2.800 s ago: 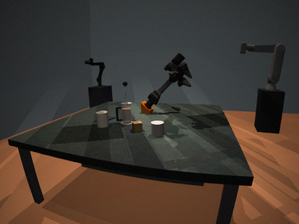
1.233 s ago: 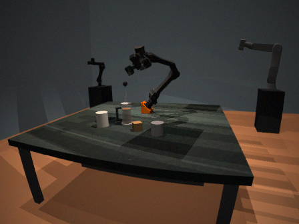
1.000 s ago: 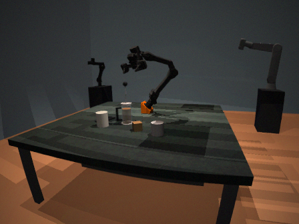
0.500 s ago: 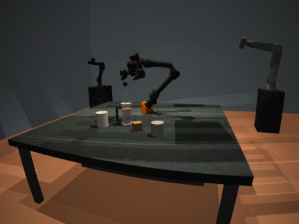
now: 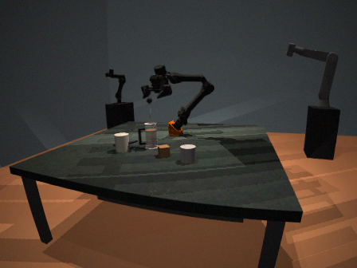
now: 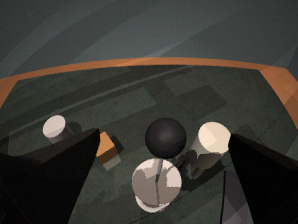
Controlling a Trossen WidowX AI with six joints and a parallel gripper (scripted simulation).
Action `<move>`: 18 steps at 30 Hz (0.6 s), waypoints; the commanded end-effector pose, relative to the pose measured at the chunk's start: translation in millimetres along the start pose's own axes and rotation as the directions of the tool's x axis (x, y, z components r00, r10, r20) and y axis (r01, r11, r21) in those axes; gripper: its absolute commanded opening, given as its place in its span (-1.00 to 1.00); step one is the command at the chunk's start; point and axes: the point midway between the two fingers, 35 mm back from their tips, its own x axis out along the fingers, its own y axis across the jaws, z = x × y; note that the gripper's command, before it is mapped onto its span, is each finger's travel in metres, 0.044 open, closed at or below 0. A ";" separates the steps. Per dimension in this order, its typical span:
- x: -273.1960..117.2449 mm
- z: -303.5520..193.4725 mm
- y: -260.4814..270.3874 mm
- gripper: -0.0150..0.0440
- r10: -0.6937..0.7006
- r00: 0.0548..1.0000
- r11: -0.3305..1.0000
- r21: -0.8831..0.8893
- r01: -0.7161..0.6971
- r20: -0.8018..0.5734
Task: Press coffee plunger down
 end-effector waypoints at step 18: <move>18.3 -2.6 -0.3 0.20 -0.001 1.000 1.000 0.009 0.001 -0.001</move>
